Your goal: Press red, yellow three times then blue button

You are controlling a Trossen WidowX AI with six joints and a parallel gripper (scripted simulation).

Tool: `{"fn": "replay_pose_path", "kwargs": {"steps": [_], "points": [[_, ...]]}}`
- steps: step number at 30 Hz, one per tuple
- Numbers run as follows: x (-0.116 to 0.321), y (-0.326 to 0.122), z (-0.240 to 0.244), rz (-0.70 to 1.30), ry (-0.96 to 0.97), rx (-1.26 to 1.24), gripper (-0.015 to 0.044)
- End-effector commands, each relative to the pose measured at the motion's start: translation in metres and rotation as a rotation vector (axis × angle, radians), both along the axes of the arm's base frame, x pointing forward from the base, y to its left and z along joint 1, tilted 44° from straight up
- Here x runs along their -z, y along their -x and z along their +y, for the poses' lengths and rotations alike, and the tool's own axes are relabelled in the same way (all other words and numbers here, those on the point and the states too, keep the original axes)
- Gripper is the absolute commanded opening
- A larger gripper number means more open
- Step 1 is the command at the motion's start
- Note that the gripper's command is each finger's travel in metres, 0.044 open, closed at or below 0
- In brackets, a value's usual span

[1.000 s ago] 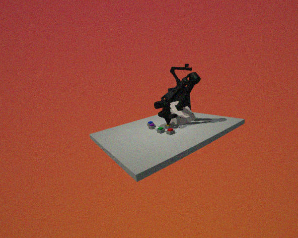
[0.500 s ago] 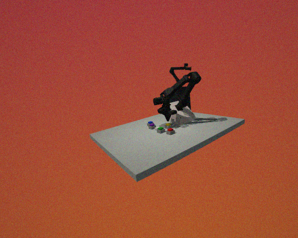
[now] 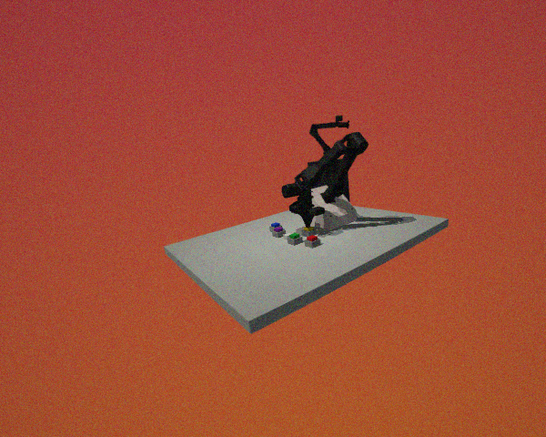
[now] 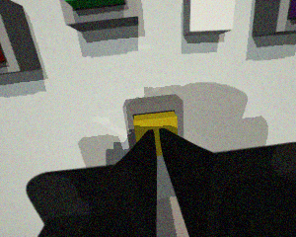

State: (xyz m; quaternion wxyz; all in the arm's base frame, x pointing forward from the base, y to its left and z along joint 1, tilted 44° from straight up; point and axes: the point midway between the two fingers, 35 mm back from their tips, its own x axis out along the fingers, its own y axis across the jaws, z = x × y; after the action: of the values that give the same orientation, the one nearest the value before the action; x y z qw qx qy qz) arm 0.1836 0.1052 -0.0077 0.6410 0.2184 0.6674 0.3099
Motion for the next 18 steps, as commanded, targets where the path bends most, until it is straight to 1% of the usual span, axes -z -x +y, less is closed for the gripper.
{"fn": "replay_pose_path", "kwargs": {"steps": [1, 18], "points": [[0.0057, 0.0037, 0.0046, 0.017, -0.004, 0.001, 0.002], [0.0072, 0.0042, 0.0062, 0.017, -0.004, 0.001, 0.002]]}}
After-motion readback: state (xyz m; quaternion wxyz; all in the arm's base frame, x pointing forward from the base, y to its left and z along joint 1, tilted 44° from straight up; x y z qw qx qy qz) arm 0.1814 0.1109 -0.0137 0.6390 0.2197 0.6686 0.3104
